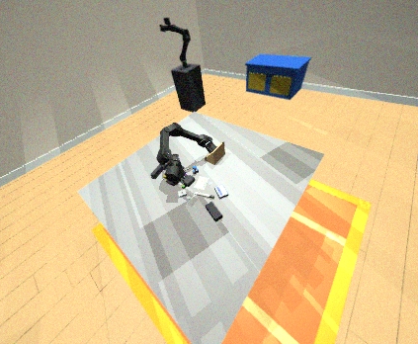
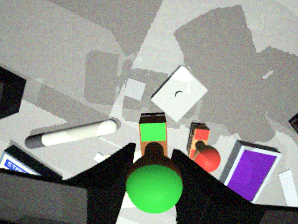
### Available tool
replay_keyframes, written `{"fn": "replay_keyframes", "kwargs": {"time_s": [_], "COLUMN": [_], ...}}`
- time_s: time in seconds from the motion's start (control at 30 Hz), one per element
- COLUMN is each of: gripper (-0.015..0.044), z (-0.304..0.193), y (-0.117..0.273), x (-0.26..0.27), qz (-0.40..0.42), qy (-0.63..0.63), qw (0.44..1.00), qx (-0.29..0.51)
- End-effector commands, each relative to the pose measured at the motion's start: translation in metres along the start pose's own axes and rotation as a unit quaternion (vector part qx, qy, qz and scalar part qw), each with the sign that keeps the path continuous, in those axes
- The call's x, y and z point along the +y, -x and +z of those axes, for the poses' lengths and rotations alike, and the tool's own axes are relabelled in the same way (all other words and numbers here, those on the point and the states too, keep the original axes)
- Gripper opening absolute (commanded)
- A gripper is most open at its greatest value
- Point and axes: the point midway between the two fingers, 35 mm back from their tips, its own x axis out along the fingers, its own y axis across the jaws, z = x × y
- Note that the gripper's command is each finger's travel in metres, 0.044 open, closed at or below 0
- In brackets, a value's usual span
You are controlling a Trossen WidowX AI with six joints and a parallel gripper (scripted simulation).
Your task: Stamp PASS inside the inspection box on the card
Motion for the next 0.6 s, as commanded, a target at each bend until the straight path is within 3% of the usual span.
{"fn": "replay_keyframes", "kwargs": {"time_s": [0.0,0.57], "gripper": [0.0,0.0], "z": [-0.003,-0.035], "y": [0.002,0.001], "x": [-0.018,-0.096], "qz": [-0.001,-0.004], "qy": [0.0,0.001], "qw": [1.0,1.0], "qx": [-0.003,-0.002]}}
